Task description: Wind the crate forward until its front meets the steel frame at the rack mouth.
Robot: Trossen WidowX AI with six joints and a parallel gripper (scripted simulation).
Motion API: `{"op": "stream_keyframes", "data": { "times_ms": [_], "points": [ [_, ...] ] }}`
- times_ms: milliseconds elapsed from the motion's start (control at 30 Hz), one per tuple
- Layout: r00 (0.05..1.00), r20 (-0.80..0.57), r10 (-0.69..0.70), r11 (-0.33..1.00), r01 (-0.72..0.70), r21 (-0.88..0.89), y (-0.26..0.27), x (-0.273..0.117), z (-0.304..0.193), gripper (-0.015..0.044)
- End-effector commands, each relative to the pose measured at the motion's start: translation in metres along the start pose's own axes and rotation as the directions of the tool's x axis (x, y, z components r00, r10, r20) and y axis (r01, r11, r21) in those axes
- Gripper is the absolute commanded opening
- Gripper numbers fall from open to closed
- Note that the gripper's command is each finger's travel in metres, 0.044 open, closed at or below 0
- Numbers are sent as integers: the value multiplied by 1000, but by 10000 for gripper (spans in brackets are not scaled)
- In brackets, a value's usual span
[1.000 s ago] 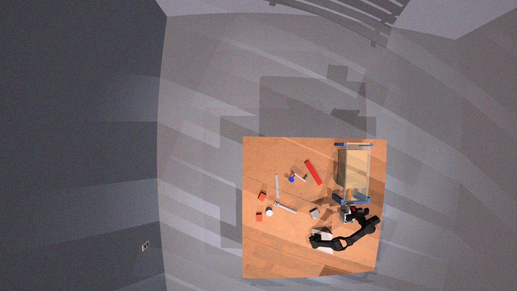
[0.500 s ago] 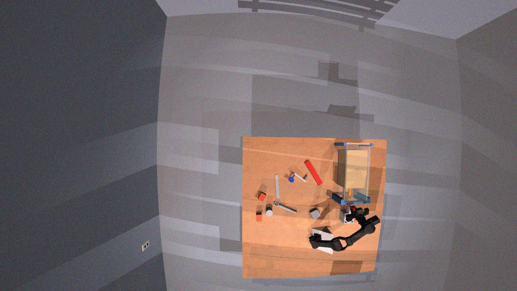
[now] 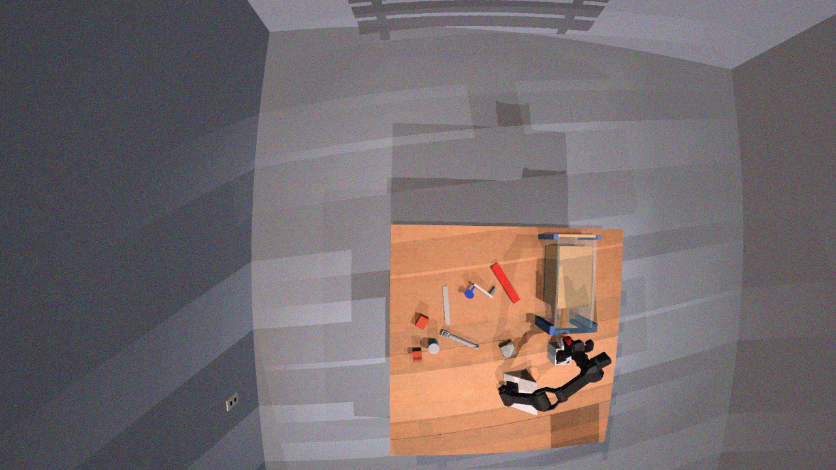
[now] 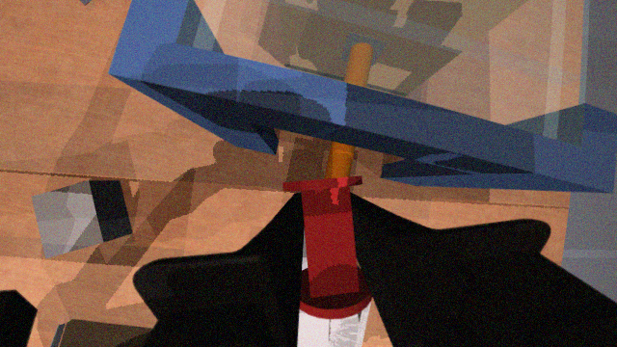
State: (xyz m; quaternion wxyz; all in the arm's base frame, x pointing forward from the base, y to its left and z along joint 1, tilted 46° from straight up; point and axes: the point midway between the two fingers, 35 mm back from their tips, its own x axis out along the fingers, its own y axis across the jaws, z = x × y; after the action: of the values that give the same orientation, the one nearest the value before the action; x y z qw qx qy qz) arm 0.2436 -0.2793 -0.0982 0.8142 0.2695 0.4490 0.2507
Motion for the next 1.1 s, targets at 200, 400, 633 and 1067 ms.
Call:
{"op": "stream_keyframes", "data": {
  "times_ms": [200, 400, 633, 1067],
  "points": [
    [1000, -3, 13, 1000, -13, 18, 14, 3, -3, 0],
    [1000, -3, 14, 1000, -14, 18, 21, 2, -3, 0],
    [1000, -3, 14, 1000, -14, 18, 30, 2, -4, 0],
    [1000, -3, 15, 1000, -15, 19, 44, 0, -8, 0]
  ]
}}
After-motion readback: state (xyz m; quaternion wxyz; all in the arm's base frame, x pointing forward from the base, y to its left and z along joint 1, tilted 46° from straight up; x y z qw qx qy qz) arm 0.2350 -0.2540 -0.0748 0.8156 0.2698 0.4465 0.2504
